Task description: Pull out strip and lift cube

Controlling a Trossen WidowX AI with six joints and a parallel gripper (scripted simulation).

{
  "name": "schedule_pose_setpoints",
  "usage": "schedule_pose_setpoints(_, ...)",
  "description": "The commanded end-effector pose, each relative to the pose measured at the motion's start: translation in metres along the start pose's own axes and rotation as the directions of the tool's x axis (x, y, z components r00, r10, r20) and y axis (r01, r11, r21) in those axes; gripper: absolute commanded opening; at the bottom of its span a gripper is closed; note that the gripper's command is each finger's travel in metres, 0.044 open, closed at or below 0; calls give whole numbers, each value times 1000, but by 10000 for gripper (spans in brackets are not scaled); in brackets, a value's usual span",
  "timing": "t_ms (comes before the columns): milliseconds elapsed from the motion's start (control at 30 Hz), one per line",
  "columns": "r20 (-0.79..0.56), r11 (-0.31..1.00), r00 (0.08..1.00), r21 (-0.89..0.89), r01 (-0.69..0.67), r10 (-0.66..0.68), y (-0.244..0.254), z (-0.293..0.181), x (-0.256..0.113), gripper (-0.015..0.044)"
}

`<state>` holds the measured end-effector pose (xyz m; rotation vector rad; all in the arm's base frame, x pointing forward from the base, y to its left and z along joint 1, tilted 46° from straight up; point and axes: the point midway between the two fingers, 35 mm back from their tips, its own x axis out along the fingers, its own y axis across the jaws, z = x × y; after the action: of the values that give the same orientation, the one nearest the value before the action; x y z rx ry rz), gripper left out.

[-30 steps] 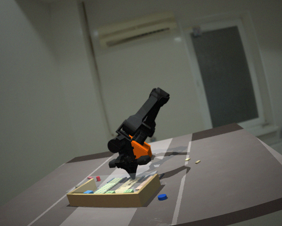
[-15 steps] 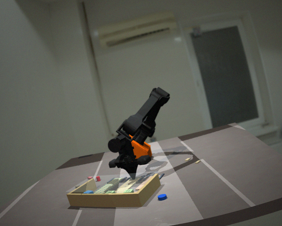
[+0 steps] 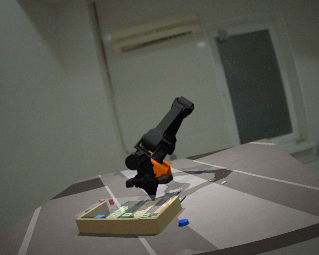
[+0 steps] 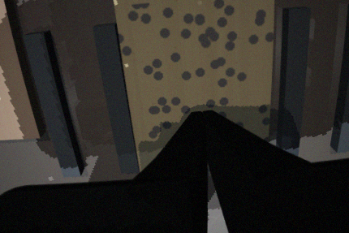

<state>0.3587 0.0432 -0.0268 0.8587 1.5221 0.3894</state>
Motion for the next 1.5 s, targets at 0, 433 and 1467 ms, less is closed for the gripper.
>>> schedule_pose_setpoints(0, -11, 1000, 1000, 9, -3, 3, -1, -11, 3, 0)
schedule_pose_setpoints(433, -12, 1000, 1000, 10, -3, 3, -1, -31, 3, 0)
schedule_pose_setpoints(1467, -14, 1000, 1000, 13, -3, 3, -1, -77, 4, 0)
